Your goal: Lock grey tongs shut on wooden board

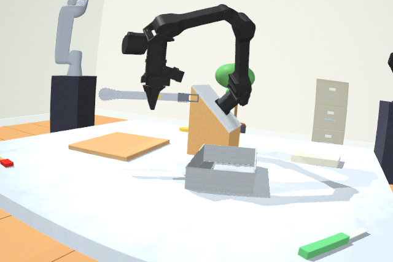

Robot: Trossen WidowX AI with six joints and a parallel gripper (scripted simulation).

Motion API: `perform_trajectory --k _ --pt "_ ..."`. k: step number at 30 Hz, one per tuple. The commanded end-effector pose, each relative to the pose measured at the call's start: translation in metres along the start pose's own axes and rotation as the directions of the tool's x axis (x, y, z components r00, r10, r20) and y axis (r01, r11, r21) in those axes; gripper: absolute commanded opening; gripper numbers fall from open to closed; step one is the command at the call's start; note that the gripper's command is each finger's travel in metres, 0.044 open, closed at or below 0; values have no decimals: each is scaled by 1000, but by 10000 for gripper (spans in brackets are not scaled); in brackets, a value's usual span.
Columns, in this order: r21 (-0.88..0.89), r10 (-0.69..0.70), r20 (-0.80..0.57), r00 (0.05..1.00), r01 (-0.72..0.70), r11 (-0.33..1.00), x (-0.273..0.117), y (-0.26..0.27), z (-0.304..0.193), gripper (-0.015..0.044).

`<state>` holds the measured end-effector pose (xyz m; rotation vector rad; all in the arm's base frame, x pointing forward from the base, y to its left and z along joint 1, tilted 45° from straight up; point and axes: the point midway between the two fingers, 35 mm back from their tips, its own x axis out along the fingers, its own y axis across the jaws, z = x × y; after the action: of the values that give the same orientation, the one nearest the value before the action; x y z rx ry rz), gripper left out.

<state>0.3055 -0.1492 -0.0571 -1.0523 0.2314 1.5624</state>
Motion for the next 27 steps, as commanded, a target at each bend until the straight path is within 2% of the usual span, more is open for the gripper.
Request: perform_trajectory --k 1,13,27 --pt "160 4 -6 1000 -3 987 -2 7 -6 -150" --pt "579 7 -18 1000 5 815 -5 29 -18 -150" --pt "914 11 -25 1000 19 406 -8 49 -30 -150"
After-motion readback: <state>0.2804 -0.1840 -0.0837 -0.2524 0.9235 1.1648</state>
